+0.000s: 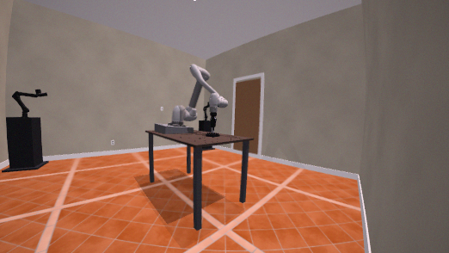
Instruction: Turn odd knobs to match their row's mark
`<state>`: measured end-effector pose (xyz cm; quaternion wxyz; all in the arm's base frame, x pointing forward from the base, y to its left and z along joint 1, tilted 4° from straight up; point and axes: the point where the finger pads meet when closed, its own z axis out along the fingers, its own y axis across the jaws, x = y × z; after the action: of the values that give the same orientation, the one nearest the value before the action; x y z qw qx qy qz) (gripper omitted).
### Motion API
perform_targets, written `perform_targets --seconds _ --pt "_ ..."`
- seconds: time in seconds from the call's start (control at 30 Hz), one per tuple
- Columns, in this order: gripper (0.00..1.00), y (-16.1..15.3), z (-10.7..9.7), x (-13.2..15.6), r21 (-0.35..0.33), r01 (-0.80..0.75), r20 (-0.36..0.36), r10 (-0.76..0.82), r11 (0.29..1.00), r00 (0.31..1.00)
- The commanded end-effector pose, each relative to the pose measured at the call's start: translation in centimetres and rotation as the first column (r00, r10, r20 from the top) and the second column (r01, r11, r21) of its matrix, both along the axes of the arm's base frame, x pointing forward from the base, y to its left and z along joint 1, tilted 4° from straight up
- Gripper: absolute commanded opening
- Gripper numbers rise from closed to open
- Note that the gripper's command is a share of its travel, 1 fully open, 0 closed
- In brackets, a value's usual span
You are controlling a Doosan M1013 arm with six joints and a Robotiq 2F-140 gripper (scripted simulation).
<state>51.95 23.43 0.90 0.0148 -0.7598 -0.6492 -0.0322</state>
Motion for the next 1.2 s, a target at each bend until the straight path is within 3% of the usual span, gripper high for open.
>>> perform_targets --seconds 0.0,0.43,0.8,0.87,1.17 --pt "0.05 0.01 0.01 0.00 0.001 0.060 -0.003 -0.060 0.998 0.998" --pt "0.05 0.01 0.01 0.00 0.005 0.312 -0.021 -0.312 0.950 0.950" --pt "0.05 0.01 0.01 0.00 0.005 0.570 -0.041 -0.569 0.822 0.821" --pt "0.05 0.01 0.01 0.00 0.005 0.570 -0.041 -0.569 0.822 0.821" --pt "0.05 0.01 0.01 0.00 0.001 0.715 -0.054 -0.714 0.699 0.698"
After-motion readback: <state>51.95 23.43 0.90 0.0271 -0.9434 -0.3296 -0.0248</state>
